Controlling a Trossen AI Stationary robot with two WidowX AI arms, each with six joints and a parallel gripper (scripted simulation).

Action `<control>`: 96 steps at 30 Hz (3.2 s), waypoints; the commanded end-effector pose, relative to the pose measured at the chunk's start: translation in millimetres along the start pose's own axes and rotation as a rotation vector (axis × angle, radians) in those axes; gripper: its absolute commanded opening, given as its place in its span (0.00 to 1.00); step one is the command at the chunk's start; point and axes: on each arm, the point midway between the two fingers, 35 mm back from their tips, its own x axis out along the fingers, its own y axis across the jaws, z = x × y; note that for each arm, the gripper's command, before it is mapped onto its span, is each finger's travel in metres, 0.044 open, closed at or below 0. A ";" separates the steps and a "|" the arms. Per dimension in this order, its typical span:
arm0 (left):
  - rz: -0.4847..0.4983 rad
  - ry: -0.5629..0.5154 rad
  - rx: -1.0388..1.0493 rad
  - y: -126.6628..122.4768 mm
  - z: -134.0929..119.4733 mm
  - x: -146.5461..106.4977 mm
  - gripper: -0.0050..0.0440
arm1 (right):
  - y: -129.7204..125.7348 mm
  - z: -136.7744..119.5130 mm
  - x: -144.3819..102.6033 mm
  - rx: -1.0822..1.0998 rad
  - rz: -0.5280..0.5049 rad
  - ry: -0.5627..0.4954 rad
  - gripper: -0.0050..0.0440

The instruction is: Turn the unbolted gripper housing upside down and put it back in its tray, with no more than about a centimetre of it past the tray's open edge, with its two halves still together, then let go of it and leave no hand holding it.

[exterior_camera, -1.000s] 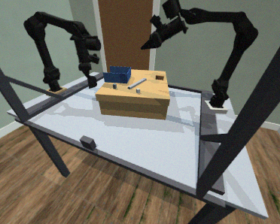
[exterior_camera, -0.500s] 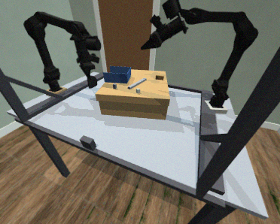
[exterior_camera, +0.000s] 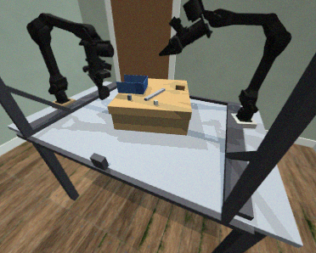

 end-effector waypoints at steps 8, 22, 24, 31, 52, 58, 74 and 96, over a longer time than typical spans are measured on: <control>-0.015 -0.012 -0.182 -1.1 0.8 -5.4 0.33 | 0.1 9.7 -9.9 -0.005 -0.002 -0.031 0.99; -0.016 -0.010 -0.390 -1.3 0.8 -5.4 0.33 | 0.1 9.7 -9.9 -0.005 -0.002 -0.031 0.99; -0.016 -0.010 -0.425 -1.3 0.8 -5.4 0.33 | 0.1 9.7 -9.9 -0.005 -0.002 -0.031 0.99; -0.017 -0.009 -0.547 -1.4 0.9 -5.4 0.33 | 0.1 9.7 -9.9 -0.005 -0.002 -0.031 0.99; -0.090 -0.033 -0.658 0.0 -0.2 -5.4 0.33 | 0.1 9.7 -9.9 -0.005 -0.002 -0.031 0.99; -0.188 -0.066 -0.656 2.0 -1.8 -5.0 0.33 | 0.1 9.7 -9.9 -0.005 -0.002 -0.031 0.99; -0.416 -0.144 -0.648 6.6 -5.4 -3.1 0.33 | 0.1 9.7 -9.9 -0.005 -0.002 -0.031 0.99; -0.602 -0.207 -0.637 10.1 -8.1 -1.8 0.33 | 0.1 9.7 -9.9 -0.005 -0.002 -0.031 0.99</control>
